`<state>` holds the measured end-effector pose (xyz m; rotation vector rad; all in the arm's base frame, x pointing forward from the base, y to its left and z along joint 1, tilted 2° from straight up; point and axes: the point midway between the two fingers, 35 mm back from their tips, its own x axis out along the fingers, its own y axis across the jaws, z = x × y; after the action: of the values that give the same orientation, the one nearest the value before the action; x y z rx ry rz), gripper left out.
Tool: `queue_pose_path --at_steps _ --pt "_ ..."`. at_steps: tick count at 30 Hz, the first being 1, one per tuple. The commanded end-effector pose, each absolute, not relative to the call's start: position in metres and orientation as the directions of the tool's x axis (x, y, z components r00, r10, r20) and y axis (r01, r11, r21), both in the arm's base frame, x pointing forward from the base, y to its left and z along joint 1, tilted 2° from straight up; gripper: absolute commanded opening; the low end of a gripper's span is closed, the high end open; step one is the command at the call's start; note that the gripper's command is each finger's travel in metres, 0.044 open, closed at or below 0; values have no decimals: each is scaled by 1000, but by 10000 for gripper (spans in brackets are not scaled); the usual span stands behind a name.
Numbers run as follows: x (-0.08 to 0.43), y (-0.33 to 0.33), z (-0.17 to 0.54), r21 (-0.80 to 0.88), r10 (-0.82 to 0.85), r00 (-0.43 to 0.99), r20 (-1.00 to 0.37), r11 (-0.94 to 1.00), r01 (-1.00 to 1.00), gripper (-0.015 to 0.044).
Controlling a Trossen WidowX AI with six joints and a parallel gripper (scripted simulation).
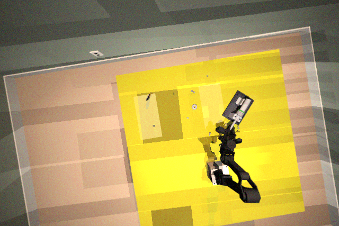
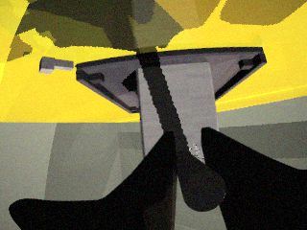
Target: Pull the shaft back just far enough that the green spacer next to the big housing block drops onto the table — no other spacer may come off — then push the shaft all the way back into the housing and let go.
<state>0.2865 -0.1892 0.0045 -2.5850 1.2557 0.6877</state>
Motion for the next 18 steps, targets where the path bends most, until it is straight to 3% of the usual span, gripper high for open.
queue_pose_path --at_steps 1,18 --pt "285 -189 4 31 -695 533 -483 -621 -783 0" --pt "284 -187 4 31 -695 533 -483 -621 -783 0"
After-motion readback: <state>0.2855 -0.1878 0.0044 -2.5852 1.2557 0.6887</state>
